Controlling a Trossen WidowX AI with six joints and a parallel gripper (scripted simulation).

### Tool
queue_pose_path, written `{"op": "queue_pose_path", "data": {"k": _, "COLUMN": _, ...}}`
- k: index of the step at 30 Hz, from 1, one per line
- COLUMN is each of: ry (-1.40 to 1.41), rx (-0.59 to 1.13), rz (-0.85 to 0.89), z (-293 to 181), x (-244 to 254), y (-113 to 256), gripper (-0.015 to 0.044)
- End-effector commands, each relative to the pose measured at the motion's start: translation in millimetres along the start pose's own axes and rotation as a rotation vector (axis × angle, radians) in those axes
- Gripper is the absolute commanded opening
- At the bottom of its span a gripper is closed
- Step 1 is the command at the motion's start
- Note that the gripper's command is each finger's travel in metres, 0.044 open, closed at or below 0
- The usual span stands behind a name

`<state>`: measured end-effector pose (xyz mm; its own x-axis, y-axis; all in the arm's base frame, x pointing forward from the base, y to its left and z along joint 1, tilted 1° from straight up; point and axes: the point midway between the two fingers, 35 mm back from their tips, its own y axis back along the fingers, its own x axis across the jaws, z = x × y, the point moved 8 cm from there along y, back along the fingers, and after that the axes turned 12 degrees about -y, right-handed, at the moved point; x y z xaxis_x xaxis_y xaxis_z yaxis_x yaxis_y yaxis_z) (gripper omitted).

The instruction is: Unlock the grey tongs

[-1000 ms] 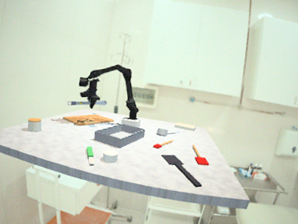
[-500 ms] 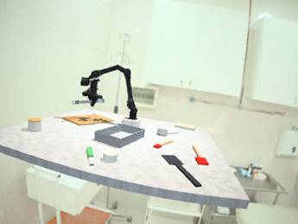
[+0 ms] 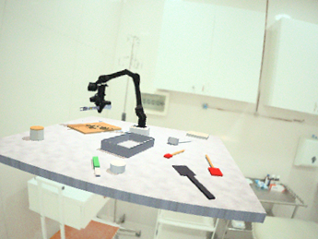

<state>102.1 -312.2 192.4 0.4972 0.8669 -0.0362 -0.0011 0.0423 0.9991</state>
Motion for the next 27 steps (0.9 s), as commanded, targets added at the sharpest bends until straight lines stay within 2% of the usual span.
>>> {"op": "queue_pose_path", "data": {"k": 1, "ry": 0.000, "rx": -0.038, "rz": 0.023, "z": -3, "x": -2, "y": -1, "gripper": -0.0150}}
{"op": "queue_pose_path", "data": {"k": 14, "ry": -0.029, "rx": -0.402, "rz": 0.216, "z": -34, "x": -15, "y": -19, "gripper": -0.0150}}
{"op": "queue_pose_path", "data": {"k": 27, "ry": -0.029, "rx": -0.839, "rz": 0.288, "z": -72, "x": -24, "y": -25, "gripper": -0.0150}}
